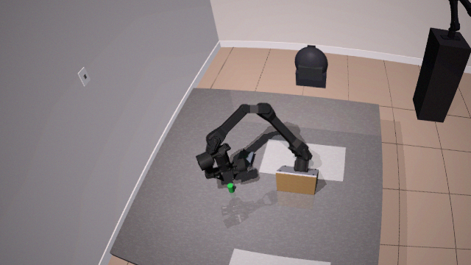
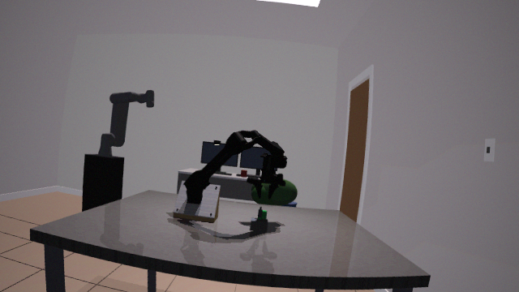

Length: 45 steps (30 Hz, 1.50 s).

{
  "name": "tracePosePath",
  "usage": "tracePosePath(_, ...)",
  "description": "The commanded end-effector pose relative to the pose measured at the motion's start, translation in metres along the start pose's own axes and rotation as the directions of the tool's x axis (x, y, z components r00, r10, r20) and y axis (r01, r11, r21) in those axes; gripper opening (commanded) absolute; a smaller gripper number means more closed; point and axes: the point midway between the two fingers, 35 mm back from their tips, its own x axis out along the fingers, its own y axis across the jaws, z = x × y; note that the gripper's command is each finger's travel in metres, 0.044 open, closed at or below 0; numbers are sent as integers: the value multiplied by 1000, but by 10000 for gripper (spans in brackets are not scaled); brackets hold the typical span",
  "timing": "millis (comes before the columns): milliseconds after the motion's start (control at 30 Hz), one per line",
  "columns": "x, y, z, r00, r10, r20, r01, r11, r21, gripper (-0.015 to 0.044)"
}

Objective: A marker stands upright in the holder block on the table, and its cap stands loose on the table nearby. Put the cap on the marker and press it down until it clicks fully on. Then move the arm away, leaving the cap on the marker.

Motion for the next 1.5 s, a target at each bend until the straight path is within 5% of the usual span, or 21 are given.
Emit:
tracePosePath(0,-4,3,2,1000,13,15,-14,1000,20,241)
tracePosePath(167,31,4,2,1000,13,17,-13,1000,21,241)
tracePosePath(1467,93,5,6,1000,13,20,-13,1000,21,241)
